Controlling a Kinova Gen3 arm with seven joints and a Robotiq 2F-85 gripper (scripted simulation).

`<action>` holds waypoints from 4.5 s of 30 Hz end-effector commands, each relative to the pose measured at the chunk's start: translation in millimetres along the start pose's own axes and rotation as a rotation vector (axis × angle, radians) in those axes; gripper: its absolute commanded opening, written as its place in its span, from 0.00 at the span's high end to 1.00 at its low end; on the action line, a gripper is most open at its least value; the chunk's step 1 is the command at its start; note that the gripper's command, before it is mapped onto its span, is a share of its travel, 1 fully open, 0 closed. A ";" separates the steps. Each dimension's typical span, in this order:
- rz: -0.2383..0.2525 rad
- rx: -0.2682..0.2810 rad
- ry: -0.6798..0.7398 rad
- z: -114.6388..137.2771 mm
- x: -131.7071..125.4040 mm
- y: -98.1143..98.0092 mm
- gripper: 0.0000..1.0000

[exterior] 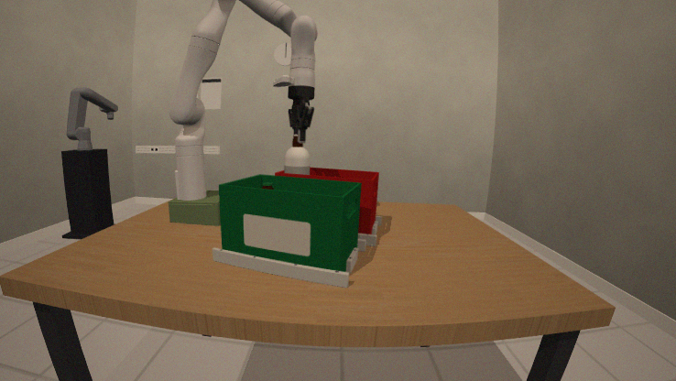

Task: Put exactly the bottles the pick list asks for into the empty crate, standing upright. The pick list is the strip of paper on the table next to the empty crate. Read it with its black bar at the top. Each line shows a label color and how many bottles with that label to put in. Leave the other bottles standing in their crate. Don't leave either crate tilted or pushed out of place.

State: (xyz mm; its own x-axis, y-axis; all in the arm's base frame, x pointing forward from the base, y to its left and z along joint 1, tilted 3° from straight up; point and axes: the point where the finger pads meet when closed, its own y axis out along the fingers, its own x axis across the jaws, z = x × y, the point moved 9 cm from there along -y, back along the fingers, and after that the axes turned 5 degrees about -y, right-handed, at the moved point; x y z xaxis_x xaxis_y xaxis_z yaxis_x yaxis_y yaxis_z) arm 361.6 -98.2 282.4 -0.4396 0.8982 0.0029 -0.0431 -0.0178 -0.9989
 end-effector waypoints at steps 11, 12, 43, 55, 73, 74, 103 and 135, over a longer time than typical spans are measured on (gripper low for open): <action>0.001 -0.002 0.000 -0.2 -0.2 12.2 0.90; 0.001 -0.002 0.000 -0.2 -0.2 12.2 0.90; 0.001 -0.002 0.000 -0.2 -0.2 40.2 0.90; 0.001 -0.002 0.000 -0.2 -0.2 50.2 0.90; 0.001 -0.002 0.000 -0.3 -0.2 66.2 0.90; 0.001 -0.002 0.000 -0.3 -0.2 67.2 0.90; 0.001 -0.001 0.000 -0.3 -0.2 90.1 0.90; 0.001 -0.002 0.000 -0.3 -0.2 90.1 0.90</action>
State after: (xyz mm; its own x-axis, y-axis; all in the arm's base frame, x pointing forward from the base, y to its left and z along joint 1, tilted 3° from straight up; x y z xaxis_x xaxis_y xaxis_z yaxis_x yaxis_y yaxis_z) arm 357.8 -99.8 191.7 -0.4395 0.8982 0.0029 -0.0430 -0.0179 -0.9989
